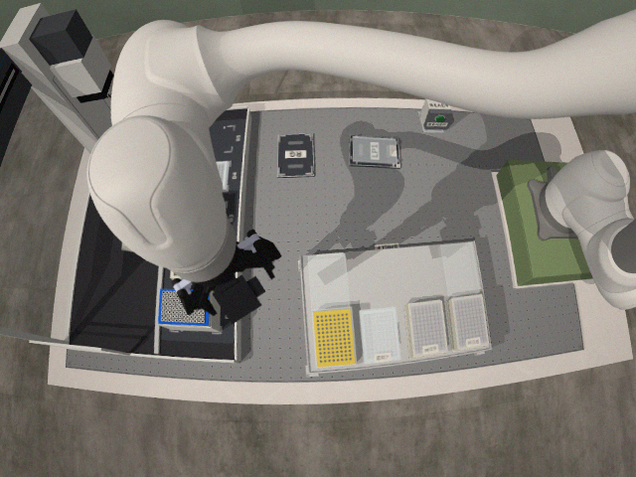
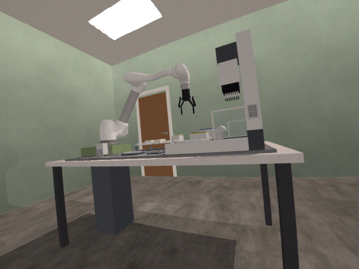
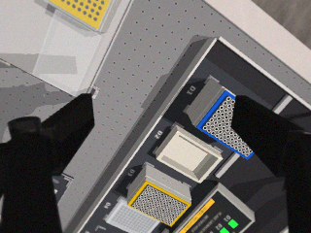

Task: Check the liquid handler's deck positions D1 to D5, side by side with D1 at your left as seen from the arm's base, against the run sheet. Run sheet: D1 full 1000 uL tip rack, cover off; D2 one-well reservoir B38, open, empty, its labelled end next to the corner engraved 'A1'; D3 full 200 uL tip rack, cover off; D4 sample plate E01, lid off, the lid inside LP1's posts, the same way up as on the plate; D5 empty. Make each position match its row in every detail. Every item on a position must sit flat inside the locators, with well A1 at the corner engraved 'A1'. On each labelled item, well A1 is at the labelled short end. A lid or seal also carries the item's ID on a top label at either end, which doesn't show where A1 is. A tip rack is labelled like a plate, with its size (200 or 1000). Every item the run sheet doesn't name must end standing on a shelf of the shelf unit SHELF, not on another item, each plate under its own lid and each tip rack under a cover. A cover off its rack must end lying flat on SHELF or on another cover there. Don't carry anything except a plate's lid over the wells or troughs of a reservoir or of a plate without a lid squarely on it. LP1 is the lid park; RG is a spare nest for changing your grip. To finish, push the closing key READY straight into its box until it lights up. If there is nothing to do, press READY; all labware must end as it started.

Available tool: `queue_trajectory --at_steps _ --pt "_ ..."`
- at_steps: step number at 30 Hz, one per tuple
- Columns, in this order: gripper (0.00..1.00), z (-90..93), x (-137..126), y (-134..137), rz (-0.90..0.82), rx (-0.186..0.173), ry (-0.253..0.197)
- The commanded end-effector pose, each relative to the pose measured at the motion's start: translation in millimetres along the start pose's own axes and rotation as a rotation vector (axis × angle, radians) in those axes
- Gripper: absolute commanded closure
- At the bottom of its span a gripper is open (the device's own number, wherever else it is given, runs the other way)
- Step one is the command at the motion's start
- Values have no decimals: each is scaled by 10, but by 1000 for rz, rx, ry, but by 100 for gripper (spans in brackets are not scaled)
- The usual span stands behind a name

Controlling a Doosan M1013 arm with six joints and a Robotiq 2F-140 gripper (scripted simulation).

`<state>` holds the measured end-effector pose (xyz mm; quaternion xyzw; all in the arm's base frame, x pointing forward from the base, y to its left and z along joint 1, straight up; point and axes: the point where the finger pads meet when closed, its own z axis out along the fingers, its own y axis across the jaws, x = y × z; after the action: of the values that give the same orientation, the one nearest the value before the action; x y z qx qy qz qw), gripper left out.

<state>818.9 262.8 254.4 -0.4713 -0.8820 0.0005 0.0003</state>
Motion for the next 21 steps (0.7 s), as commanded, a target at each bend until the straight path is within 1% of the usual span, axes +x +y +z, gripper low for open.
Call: queue_trajectory --at_steps 1,10,12,21 --pt "21 -14 -2 1 -53 -2 -1" --pt "21 -14 -2 1 -233 -2 -1" --pt "21 -14 -2 1 -233 -2 -1" --pt "21 -14 -2 1 -413 -2 -1"
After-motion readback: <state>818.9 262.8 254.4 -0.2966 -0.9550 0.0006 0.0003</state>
